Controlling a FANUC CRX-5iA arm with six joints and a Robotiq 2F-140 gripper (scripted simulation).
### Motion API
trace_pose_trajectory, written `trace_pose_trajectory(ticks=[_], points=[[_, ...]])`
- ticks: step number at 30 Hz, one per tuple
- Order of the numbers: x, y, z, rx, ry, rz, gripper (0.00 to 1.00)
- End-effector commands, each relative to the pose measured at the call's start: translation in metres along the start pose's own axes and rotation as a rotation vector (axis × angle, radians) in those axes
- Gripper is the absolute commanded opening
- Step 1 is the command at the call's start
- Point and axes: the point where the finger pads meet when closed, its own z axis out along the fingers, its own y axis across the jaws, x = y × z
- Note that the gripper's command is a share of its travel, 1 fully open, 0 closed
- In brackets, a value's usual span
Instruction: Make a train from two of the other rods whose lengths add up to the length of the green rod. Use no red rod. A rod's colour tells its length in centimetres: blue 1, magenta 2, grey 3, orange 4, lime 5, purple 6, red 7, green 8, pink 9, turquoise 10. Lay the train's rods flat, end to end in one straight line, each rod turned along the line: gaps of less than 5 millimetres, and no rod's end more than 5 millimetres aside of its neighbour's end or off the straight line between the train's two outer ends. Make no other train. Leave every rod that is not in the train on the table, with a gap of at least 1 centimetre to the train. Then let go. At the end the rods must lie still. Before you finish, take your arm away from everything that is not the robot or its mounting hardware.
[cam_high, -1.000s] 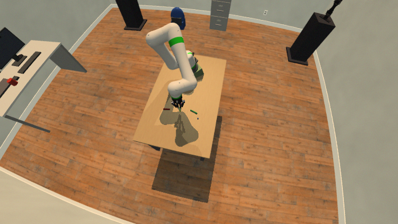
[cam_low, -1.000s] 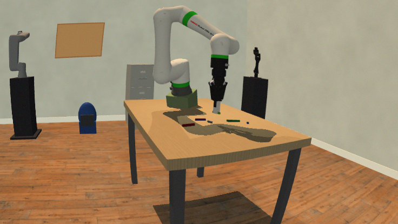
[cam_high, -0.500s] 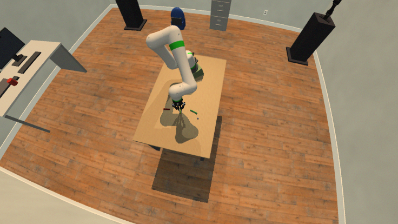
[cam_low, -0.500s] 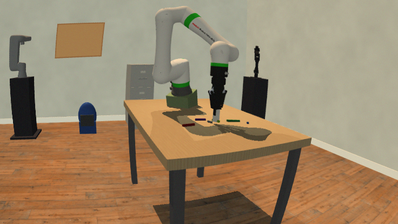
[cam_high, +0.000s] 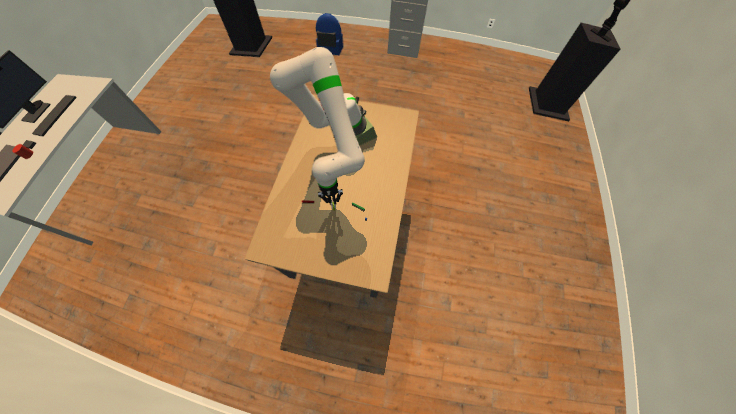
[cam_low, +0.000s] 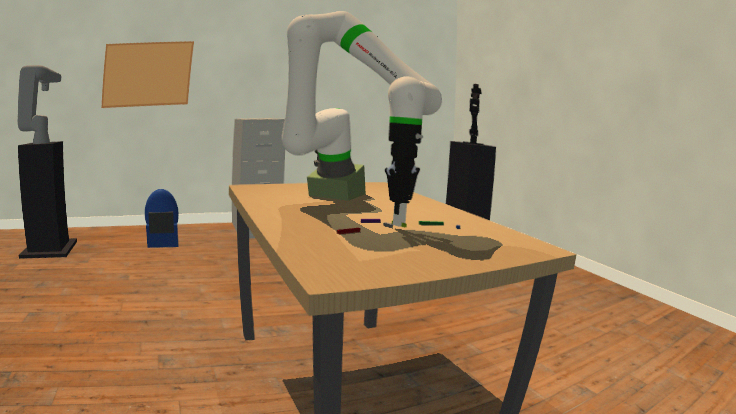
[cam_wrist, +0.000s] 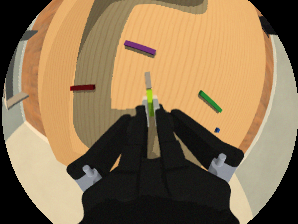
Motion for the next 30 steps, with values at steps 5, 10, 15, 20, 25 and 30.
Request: trace_pose_trajectory(ticks=[5, 10, 15, 20, 25, 30], points=[[-0.0002, 0.0, -0.0002, 0.0, 0.0, 0.0, 0.03], [-0.0002, 0.0, -0.0002, 0.0, 0.0, 0.0, 0.03], [-0.0002, 0.0, -0.0002, 0.0, 0.0, 0.0, 0.03], [-0.0002, 0.0, -0.0002, 0.0, 0.0, 0.0, 0.03], [-0.0002, 0.0, 0.0, 0.0, 0.0, 0.0, 0.03], [-0.0002, 0.0, 0.0023, 0.0, 0.0, 0.0, 0.03]])
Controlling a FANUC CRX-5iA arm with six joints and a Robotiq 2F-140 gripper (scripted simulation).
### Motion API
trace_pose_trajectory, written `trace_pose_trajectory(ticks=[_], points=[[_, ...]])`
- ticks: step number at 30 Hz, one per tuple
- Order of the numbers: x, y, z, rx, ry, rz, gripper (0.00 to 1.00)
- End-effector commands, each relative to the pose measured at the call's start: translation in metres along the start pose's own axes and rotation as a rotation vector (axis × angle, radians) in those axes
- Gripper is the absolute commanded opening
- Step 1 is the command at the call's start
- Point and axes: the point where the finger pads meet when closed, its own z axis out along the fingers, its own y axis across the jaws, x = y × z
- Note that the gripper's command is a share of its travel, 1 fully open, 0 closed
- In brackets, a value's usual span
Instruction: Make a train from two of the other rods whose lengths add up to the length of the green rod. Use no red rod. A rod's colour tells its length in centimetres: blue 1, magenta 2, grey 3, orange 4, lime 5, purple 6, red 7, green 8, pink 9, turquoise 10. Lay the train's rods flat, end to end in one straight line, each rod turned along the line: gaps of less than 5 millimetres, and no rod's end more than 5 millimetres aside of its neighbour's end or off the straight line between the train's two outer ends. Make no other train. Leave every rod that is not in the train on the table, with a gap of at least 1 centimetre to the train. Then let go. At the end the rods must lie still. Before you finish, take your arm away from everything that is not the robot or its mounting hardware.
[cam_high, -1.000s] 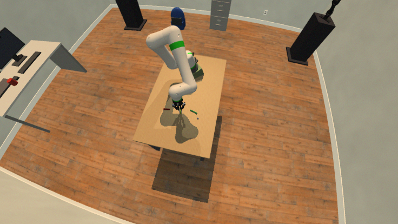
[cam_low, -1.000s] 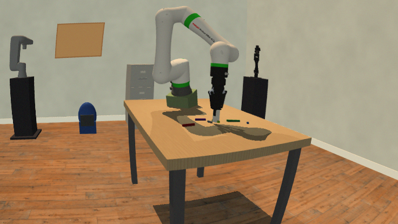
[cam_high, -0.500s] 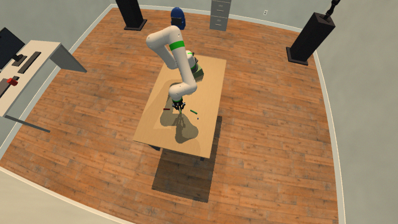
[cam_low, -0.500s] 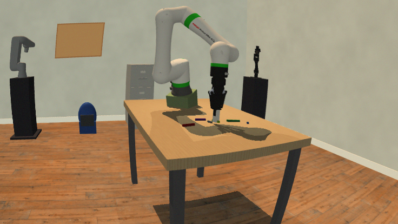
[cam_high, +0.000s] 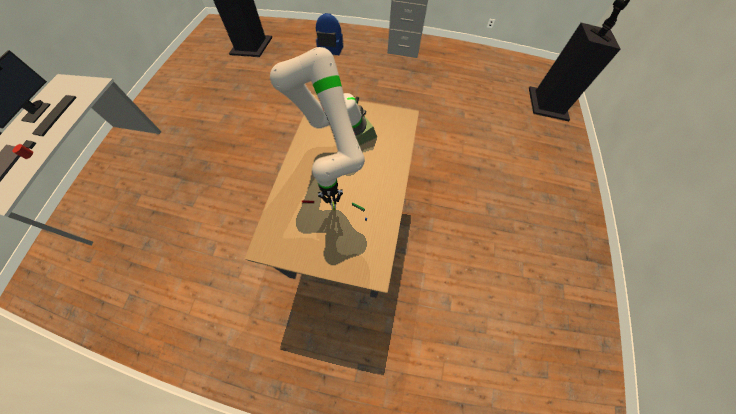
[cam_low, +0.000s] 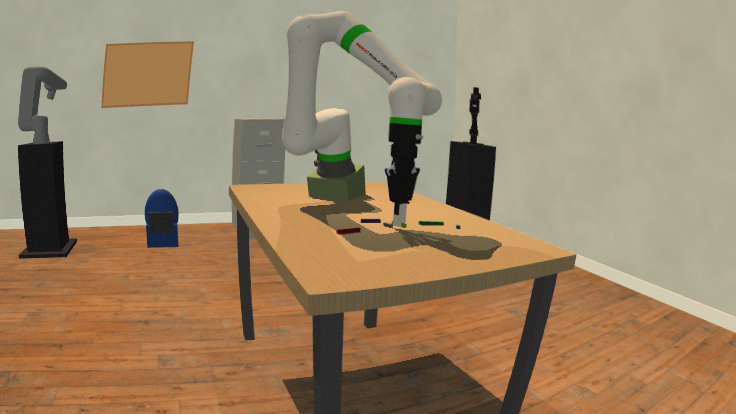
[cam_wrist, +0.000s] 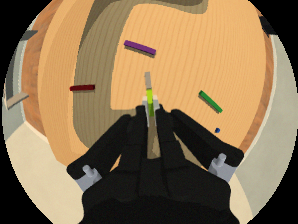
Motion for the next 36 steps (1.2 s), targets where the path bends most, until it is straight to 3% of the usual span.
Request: trace_pose_trajectory(ticks=[1, 36], points=[[-0.0002, 0.0, 0.001, 0.0, 0.0, 0.0, 0.03], [-0.0002, 0.0, 0.0104, 0.0, 0.0, 0.0, 0.03]])
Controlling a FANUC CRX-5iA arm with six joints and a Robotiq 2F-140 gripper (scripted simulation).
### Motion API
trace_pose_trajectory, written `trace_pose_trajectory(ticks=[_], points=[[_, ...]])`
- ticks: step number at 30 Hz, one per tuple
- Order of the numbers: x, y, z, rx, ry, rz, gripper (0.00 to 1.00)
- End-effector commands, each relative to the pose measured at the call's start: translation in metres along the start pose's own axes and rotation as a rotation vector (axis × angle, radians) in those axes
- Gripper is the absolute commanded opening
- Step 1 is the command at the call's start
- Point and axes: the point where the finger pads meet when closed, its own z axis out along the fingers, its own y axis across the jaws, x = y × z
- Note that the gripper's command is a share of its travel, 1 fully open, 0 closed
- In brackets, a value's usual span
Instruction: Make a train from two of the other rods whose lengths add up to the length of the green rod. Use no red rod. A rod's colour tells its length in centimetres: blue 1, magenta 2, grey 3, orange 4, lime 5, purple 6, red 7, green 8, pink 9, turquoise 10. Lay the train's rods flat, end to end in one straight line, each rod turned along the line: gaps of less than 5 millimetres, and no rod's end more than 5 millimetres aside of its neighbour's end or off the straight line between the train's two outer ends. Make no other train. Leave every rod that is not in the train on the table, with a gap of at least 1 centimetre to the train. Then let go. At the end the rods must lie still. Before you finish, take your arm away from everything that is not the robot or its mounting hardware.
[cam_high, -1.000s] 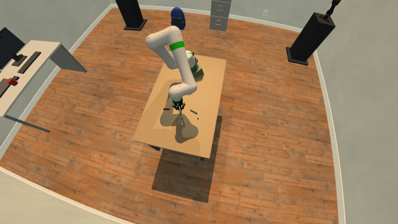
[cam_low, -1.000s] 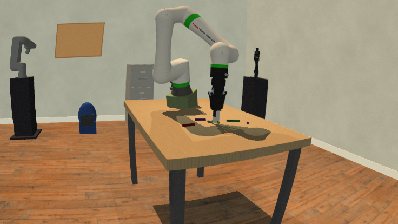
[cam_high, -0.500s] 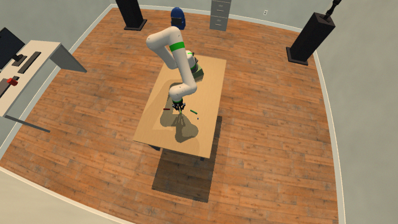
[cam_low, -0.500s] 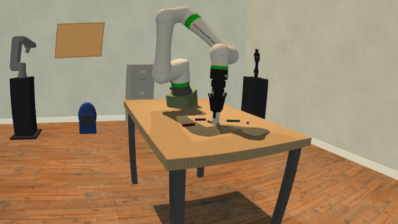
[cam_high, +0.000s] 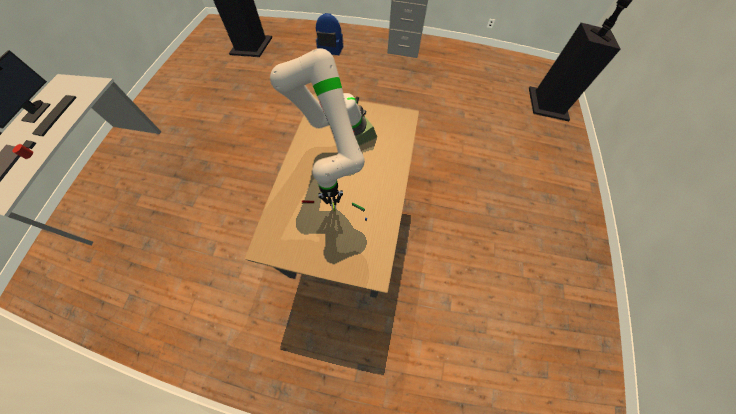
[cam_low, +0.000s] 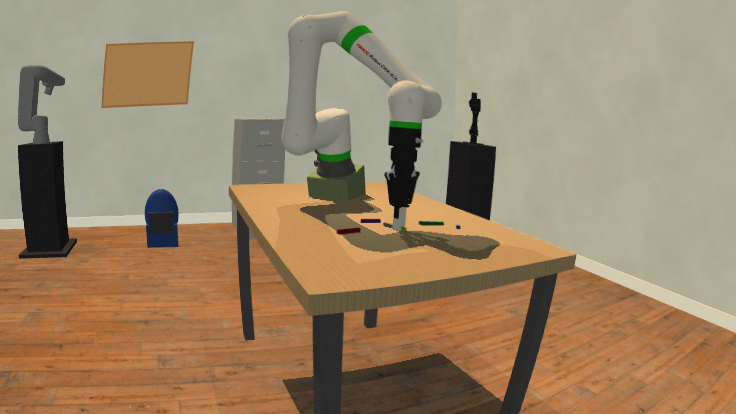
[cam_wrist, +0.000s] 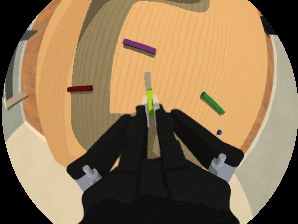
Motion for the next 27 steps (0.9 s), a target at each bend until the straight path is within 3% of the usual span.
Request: trace_pose_trajectory(ticks=[1, 18, 27], points=[[-0.0002, 0.0, -0.0002, 0.0, 0.0, 0.0, 0.03], [-0.0002, 0.0, -0.0002, 0.0, 0.0, 0.0, 0.03], [-0.0002, 0.0, -0.0002, 0.0, 0.0, 0.0, 0.1]])
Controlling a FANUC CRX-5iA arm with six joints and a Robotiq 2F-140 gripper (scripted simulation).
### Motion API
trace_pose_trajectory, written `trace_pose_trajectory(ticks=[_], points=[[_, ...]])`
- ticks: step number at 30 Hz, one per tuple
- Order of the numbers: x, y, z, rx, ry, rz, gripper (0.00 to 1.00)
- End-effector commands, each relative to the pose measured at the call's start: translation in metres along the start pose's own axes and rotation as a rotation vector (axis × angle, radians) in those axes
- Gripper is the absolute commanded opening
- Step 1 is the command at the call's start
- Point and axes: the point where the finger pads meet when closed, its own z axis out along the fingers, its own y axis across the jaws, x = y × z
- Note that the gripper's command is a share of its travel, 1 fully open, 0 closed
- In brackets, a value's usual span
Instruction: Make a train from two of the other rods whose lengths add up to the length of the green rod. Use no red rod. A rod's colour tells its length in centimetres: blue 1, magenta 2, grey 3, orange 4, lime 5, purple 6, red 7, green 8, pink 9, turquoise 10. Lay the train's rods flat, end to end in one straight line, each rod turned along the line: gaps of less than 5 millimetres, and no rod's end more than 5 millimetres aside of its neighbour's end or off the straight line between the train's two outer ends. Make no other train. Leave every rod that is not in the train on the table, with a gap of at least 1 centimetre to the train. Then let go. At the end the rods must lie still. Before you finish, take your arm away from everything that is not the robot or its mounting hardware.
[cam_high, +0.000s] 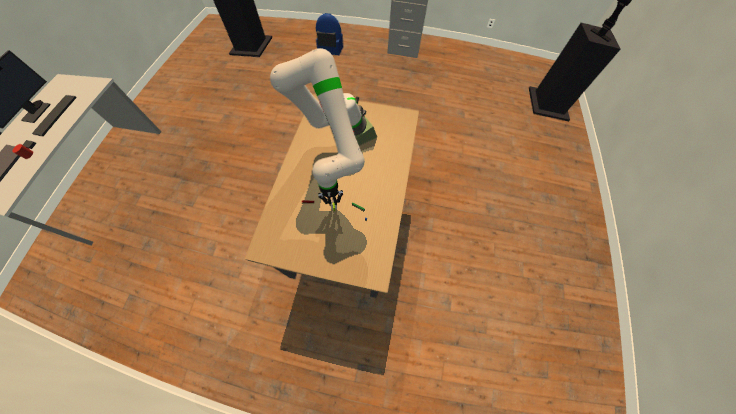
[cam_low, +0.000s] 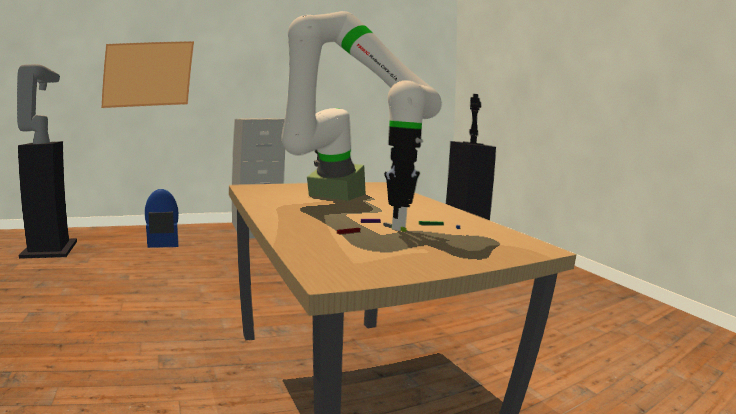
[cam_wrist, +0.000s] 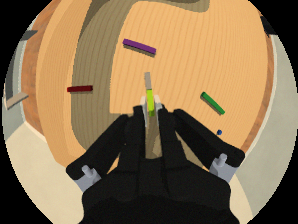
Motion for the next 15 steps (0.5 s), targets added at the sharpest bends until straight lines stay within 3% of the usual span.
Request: trace_pose_trajectory(ticks=[1, 15], points=[[-0.0002, 0.0, -0.0002, 0.0, 0.0, 0.0, 0.12], [-0.0002, 0.0, -0.0002, 0.0, 0.0, 0.0, 0.15]])
